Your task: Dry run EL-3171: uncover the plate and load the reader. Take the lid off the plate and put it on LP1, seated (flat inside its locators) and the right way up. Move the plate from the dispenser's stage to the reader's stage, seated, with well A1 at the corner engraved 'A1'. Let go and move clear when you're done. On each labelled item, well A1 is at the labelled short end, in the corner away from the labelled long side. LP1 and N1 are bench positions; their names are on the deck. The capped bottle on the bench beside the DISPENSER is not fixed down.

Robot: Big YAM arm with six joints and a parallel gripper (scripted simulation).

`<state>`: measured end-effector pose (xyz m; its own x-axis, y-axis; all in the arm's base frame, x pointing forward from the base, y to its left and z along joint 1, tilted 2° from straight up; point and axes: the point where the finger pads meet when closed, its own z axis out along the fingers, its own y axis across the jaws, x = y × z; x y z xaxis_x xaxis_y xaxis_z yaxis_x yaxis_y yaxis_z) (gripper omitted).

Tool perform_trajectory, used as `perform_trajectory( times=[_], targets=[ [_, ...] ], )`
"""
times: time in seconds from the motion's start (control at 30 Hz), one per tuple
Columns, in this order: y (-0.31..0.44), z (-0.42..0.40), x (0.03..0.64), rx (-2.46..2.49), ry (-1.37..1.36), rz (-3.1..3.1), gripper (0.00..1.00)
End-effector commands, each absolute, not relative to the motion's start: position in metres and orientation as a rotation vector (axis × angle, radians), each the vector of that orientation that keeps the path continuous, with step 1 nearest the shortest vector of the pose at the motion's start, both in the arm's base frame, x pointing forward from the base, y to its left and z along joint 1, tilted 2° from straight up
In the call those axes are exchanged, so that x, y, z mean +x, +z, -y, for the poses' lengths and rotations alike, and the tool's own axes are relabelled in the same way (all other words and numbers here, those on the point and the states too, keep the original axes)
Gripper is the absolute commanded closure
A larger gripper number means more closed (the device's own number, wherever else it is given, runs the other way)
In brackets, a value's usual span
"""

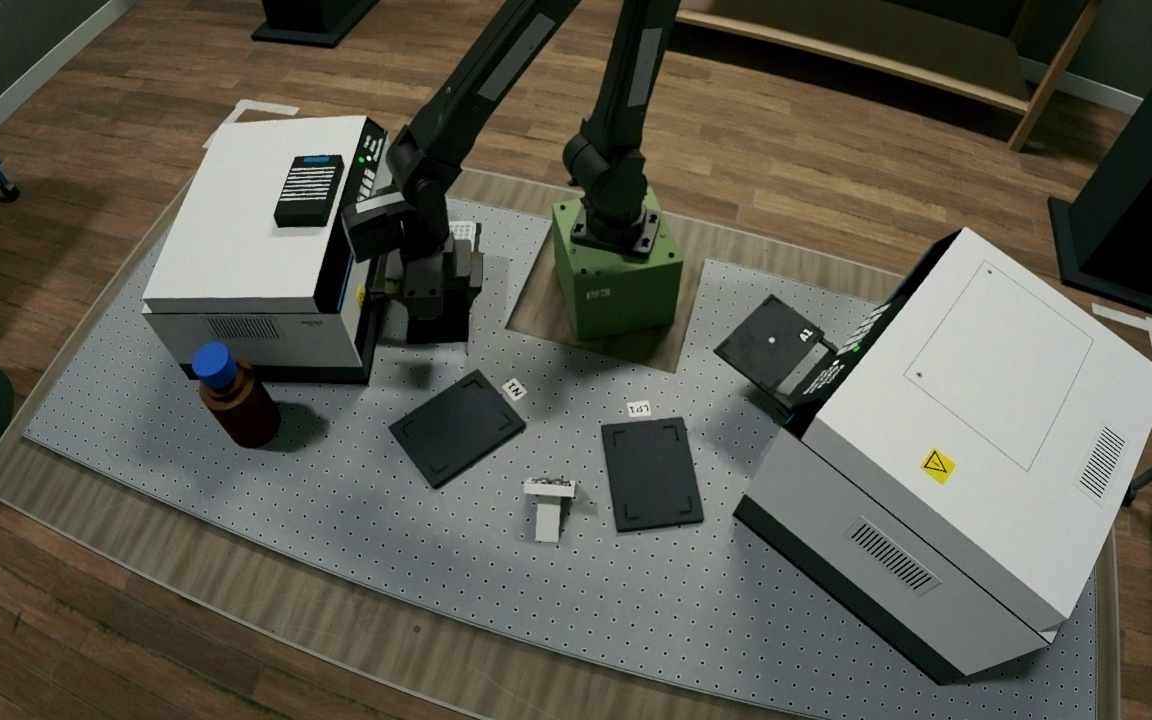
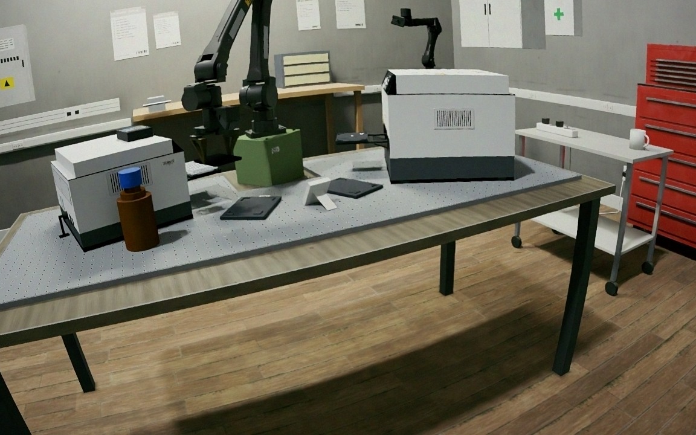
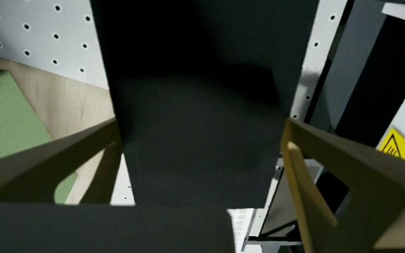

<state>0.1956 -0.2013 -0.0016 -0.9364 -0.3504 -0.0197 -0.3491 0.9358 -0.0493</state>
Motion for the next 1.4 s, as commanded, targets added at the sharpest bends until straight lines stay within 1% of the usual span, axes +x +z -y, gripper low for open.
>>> perform_trajectory(
  times=[0.0,0.2,0.47,0.8,1.23,1.37],
  targets=[
    [0.007,0.215,0.222,-0.515,-0.127,-3.047,0.15],
    [0.003,0.203,0.222,-0.514,-0.100,-3.060,0.15],
    [0.005,0.186,0.245,-0.537,-0.095,-3.049,0.15],
    [0.004,0.173,0.258,-0.543,-0.102,-3.042,0.15],
    [0.005,0.144,0.290,-0.536,-0.108,-3.028,0.15],
    [0.003,0.140,0.286,-0.540,-0.095,-3.039,0.15]
  ],
)
